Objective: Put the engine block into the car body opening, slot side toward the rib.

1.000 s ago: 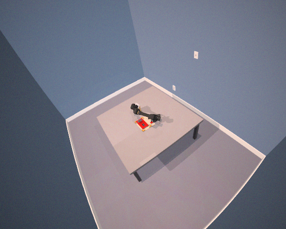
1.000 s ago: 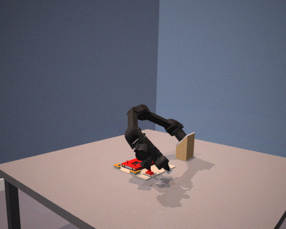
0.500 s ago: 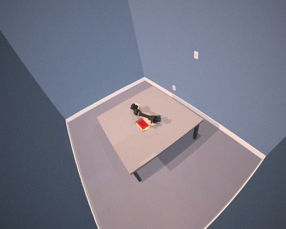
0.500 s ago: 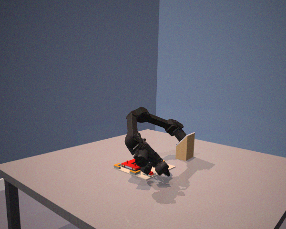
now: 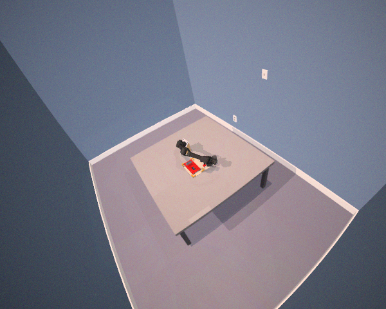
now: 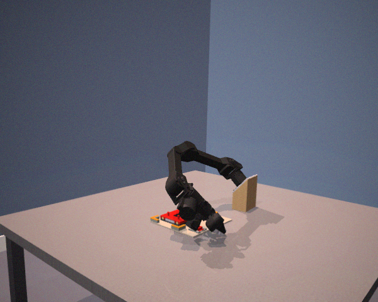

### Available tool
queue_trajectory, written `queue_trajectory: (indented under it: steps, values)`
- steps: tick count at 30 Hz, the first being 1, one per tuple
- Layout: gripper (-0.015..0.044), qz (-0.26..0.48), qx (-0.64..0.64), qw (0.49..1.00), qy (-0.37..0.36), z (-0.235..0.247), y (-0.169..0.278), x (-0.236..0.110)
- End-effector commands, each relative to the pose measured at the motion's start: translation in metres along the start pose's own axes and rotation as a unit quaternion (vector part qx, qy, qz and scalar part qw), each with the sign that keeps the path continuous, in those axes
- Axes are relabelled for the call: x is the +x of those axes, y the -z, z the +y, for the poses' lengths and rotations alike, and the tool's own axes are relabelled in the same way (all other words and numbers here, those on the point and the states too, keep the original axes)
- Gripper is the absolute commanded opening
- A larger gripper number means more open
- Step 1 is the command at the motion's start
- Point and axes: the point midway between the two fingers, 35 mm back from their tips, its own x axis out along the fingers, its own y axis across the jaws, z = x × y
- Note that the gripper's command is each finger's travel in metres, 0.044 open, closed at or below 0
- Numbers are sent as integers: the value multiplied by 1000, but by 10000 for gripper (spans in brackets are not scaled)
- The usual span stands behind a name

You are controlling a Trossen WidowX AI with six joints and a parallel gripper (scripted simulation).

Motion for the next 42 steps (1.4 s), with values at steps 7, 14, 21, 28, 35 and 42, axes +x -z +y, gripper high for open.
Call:
queue_trajectory:
  steps: [7, 14, 21, 28, 35, 42]
  values:
    - [440, 0, 0, 1000, -1, 0, 0, 0]
    - [440, -3, 0, 1000, -1, 0, -1, -15]
    - [440, -4, 0, 1000, -1, 0, -2, -40]
    - [440, -6, -2, 1000, -2, 0, -2, -42]
    - [440, -6, -2, 1000, -2, 0, -2, -42]
    - [440, -6, -2, 1000, -2, 0, -2, -42]
